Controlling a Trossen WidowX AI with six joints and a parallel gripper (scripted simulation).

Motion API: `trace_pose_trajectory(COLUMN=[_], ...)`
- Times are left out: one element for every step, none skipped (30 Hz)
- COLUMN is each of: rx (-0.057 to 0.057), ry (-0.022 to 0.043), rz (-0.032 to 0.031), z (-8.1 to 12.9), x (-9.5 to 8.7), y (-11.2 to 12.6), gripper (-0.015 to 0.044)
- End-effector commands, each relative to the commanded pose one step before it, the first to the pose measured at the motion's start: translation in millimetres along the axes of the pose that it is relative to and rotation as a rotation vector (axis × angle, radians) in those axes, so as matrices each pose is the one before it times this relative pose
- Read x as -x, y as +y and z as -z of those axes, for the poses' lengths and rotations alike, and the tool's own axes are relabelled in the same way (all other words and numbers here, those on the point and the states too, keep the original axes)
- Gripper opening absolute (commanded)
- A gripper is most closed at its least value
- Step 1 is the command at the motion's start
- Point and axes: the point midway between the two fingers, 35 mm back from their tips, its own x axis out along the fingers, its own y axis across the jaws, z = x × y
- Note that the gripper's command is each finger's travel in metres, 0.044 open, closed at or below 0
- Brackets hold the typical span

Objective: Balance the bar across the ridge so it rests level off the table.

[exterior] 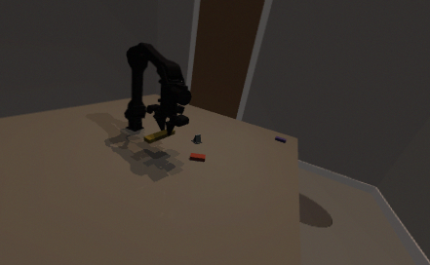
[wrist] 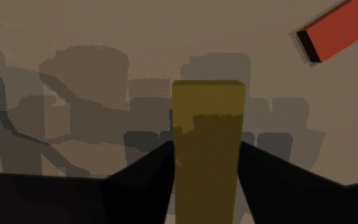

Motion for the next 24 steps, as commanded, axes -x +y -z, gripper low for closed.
trace_pose_trajectory(rx=[0.084,0.0188,0.0188,0.0188,0.0188,0.0188,0.0188,0.0188,0.0188,0.0188,0.0188,0.0188,0.0188,0.0188,0.0192,0.0192,0.0192,0.0192,0.0192,0.0192,0.0192,0.0192,0.0192,0.0192], ry=[0.00365,-0.00028,-0.00028,-0.00028,-0.00028,-0.00028,-0.00028,-0.00028,-0.00028,-0.00028,-0.00028,-0.00028,-0.00028,-0.00028,-0.00028,-0.00028,-0.00028,-0.00028,-0.00028,-0.00028,-0.00028,-0.00028,-0.00028,-0.00028], rz=[0.00569,0.00015,0.00015,0.00016,0.00016,0.00016,0.00016,0.00016,0.00017,0.00016,0.00017,0.00017,0.00017,0.00017,0.00018,0.00018,0.00018,0.00018,0.00019,0.00018,0.00019,0.00019,0.00019,0.00019], z=[-12.24,-2.94,-2.94,-2.93,-2.96,-2.95,-2.95,-2.95,-2.94,-2.97,-2.96,-2.96,-2.95,-2.95,-3.03,-3.03,-3.02,-3.01,-3.01,-3.04,-3.03,-3.02,-3.01,-3.0], x=[2.7,0.12,0.12,0.11,0.1,0.1,0.09,0.09,0.08,0.07,0.07,0.07,0.06,0.06,0.05,0.05,0.04,0.04,0.04,0.02,0.02,0.02,0.02,0.01], y=[-8.12,-1.73,-1.76,-1.78,-1.77,-1.79,-1.82,-1.85,-1.87,-1.85,-1.88,-1.91,-1.93,-1.96,-1.97,-2.0,-2.03,-2.05,-2.08,-2.05,-2.08,-2.1,-2.13,-2.16], gripper=[0.0,0.0,0.0,0.0,0.0,0.0,0.0,0.0,0.0,0.0,0.0,0.0,0.0,0.0,0.0,0.0,0.0,0.0,0.0,0.0,0.0,0.0,0.0,0.0])
